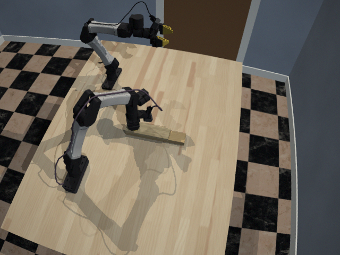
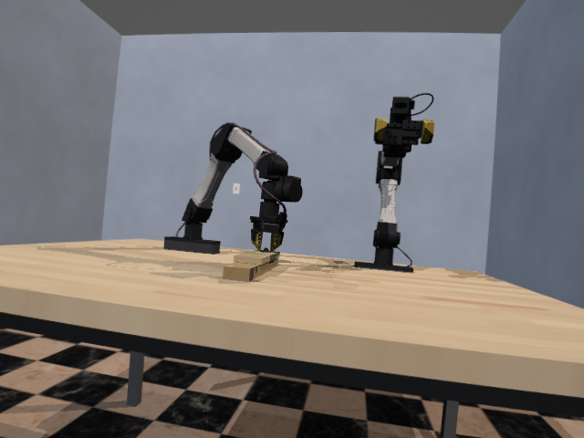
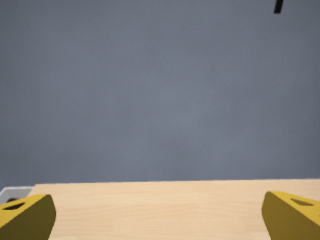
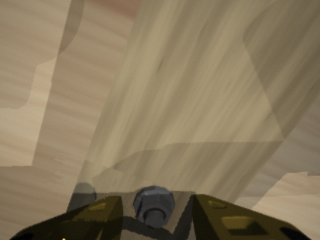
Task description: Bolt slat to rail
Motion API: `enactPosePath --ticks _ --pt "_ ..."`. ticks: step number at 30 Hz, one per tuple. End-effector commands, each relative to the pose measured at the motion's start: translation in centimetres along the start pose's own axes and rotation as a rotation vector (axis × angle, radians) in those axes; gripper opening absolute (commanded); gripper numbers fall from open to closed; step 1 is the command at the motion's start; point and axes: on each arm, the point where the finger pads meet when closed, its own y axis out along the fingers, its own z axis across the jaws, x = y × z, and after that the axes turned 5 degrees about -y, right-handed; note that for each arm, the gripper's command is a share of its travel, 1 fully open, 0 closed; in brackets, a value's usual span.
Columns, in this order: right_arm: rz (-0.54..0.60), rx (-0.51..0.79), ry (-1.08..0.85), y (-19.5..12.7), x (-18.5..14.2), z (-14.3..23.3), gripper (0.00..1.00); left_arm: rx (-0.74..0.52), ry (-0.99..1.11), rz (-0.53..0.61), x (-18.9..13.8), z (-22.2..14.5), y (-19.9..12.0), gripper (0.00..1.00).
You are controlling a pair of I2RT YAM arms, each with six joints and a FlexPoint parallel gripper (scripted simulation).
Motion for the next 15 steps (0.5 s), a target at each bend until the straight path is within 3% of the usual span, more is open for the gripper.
enactPosePath --ticks 1,12,14,15 --pt "-0.036 0.018 -0.349 -2.1 0.46 0.41 0.36 -0.004 0.001 -0.02 0.74 -0.14 -0.19 1.0" --pt "-0.04 0.006 -0.979 -2.22 0.45 0.36 0.36 -0.004 0.001 -0.02 0.74 -0.14 -0.19 1.0" --pt "-0.04 0.006 -0.979 -2.22 0.45 0.36 0.36 -0.004 0.001 -0.02 0.74 -0.14 -0.19 1.0" --pt "-0.046 0.005 -1.123 -2.23 0.46 0.36 0.36 -0.004 0.001 -0.02 0.74 -0.14 -0.19 1.0"
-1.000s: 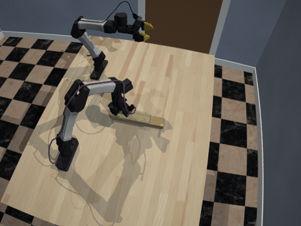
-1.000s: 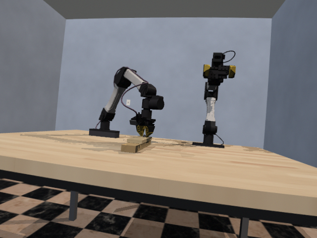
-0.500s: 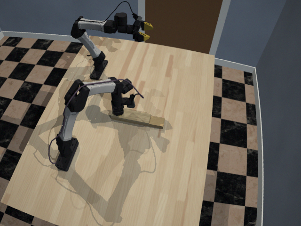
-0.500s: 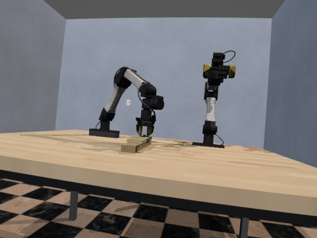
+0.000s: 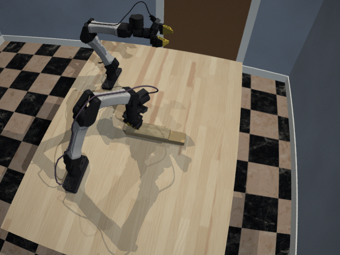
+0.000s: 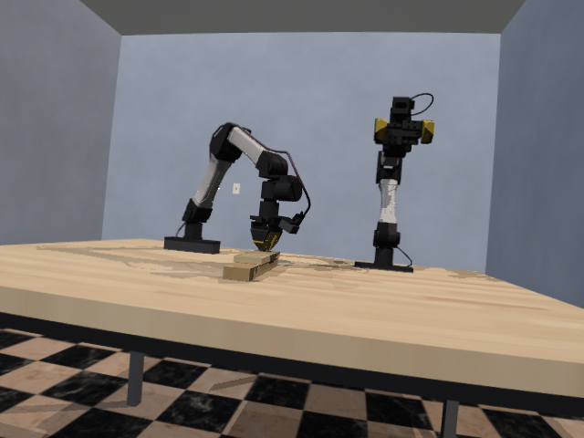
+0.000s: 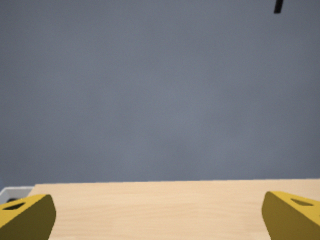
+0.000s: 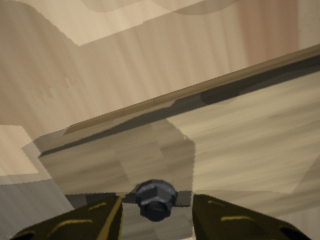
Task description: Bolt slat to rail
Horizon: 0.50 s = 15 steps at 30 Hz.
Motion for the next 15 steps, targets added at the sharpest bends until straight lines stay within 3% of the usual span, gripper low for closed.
enactPosePath --ticks 1,11,15 --pt "-0.043 -0.012 -0.349 -2.07 0.68 -0.08 0.36 -0.004 0.001 -0.02 0.74 -0.14 -0.19 1.0" --pt "-0.044 -0.025 -0.925 -2.17 0.64 -0.1 0.36 -0.004 0.001 -0.02 0.74 -0.14 -0.19 1.0" --pt "-0.041 -0.019 -0.952 -1.84 0.59 -0.07 0.36 -0.004 0.001 -0.02 0.74 -0.14 -0.19 1.0"
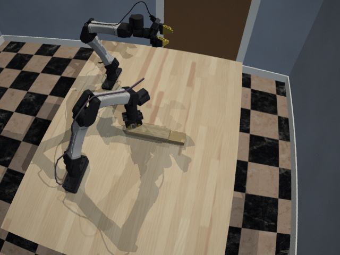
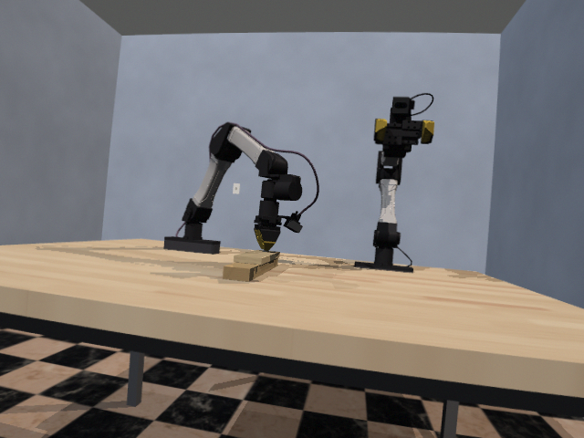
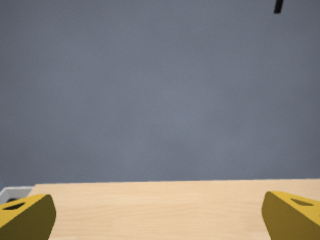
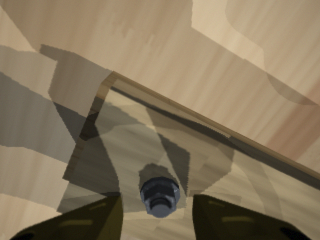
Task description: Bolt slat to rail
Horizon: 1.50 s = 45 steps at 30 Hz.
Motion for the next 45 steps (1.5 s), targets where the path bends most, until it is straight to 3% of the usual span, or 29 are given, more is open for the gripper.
enactPosePath --ticks 1,45 --pt "-0.028 -0.029 -0.148 -1.6 0.4 -0.5 0.36 -0.004 0.001 -0.02 0.7 -0.1 -0.2 1.0" --pt "-0.021 -0.013 -0.144 -0.2 0.3 -0.3 0.36 -0.004 0.001 -0.02 0.7 -0.1 -0.2 1.0"
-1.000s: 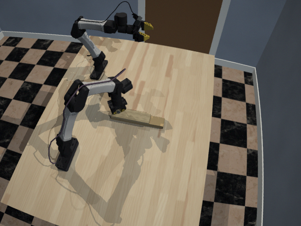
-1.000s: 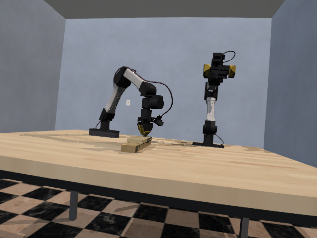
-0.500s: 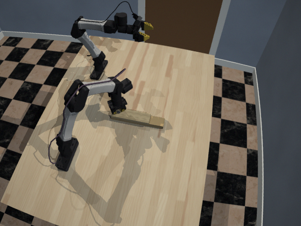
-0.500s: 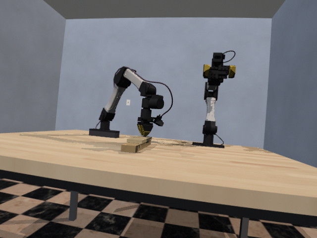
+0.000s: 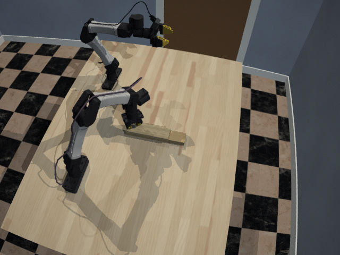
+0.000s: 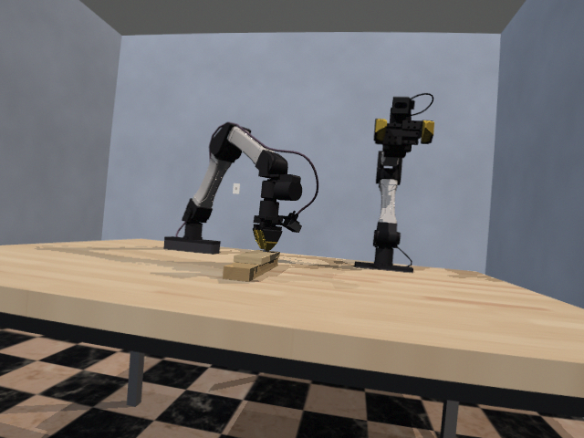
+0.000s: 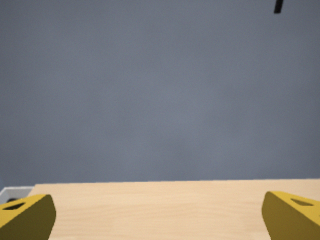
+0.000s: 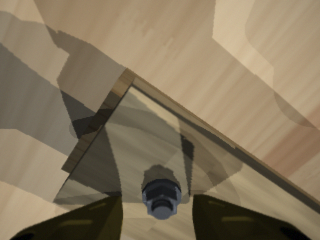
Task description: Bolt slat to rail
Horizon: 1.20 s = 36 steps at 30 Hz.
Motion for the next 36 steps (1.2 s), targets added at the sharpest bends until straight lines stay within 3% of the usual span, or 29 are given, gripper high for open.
enactPosePath --ticks 1,36 --pt "-0.015 -0.015 -0.002 -0.14 0.14 -0.35 0.36 -0.004 0.001 -0.02 0.74 -0.14 -0.19 1.0" --pt "-0.014 -0.015 -0.002 0.7 0.15 -0.37 0.36 -0.004 0.001 -0.02 0.74 -0.14 -0.19 1.0"
